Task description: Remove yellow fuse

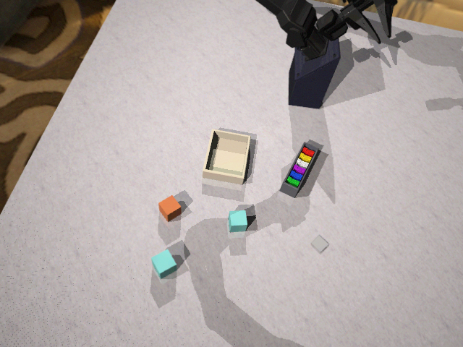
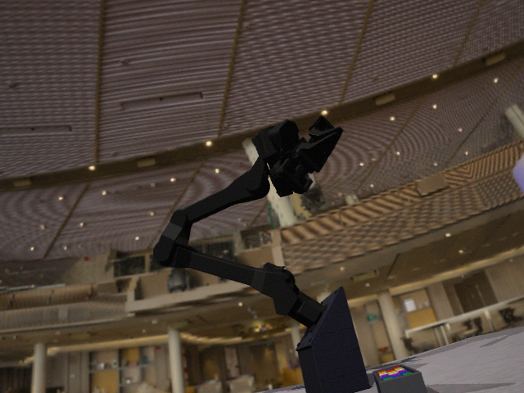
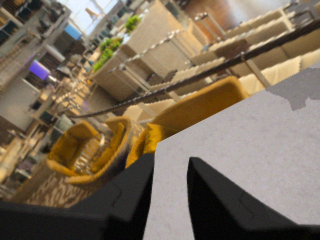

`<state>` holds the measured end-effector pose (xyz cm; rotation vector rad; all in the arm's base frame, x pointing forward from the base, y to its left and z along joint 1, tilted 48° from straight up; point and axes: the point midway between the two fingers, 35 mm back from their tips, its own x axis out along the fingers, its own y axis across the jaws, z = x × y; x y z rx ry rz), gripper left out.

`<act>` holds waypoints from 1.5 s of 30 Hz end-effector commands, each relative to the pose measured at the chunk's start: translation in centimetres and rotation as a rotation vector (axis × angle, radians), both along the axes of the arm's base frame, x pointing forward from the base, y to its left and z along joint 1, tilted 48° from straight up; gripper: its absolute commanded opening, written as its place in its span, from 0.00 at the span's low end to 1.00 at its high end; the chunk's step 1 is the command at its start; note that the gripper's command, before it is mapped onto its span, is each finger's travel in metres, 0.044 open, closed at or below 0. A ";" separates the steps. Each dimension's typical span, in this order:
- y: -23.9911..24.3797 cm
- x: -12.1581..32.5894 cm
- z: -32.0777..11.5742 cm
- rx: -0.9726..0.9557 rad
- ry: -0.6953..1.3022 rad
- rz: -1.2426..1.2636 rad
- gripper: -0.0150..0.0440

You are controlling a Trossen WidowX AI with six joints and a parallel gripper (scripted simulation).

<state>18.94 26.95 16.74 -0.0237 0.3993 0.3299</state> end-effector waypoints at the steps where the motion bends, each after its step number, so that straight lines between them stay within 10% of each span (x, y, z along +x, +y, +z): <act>1: -3.5 4.2 -5.1 -0.478 0.050 -0.019 0.38; 20: -22.1 9.1 -17.2 -1.663 0.856 0.413 0.38; 45: -24.3 9.0 -19.2 -1.719 1.000 0.542 0.38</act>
